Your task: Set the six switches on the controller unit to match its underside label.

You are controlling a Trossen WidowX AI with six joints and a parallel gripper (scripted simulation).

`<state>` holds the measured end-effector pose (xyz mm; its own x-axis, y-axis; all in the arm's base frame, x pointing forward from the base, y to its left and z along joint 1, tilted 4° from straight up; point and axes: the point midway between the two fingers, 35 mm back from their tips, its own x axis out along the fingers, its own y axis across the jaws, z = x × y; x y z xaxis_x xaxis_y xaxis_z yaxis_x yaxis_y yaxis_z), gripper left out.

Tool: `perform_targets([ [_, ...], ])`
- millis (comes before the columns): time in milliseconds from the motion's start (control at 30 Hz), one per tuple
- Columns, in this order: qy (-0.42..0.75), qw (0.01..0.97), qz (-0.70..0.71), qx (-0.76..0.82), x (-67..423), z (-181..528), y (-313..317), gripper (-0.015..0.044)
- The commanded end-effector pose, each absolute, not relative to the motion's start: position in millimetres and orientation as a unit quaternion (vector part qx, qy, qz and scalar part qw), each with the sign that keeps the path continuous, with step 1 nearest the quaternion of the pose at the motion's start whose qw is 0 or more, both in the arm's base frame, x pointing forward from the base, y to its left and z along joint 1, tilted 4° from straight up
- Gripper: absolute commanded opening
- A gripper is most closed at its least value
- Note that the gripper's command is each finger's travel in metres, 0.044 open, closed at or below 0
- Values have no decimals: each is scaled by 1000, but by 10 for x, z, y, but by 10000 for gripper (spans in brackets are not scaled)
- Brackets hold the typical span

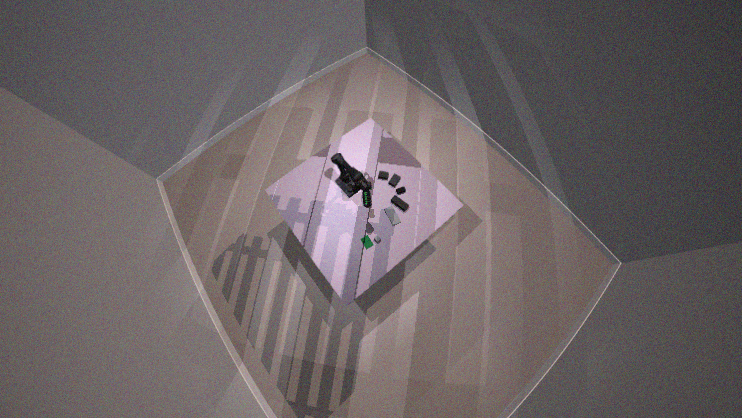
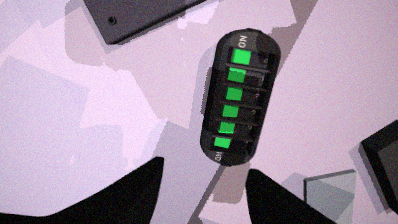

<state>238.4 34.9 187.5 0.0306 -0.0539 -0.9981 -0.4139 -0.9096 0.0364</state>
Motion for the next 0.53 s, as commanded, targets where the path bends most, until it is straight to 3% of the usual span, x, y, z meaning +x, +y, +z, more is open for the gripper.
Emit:
perform_targets([
  [0,168,132,679,-702,2352,1972,357,99],
  [133,168,132,679,-702,2352,1972,357,0],
  [500,168,132,679,-702,2352,1972,357,0],
])
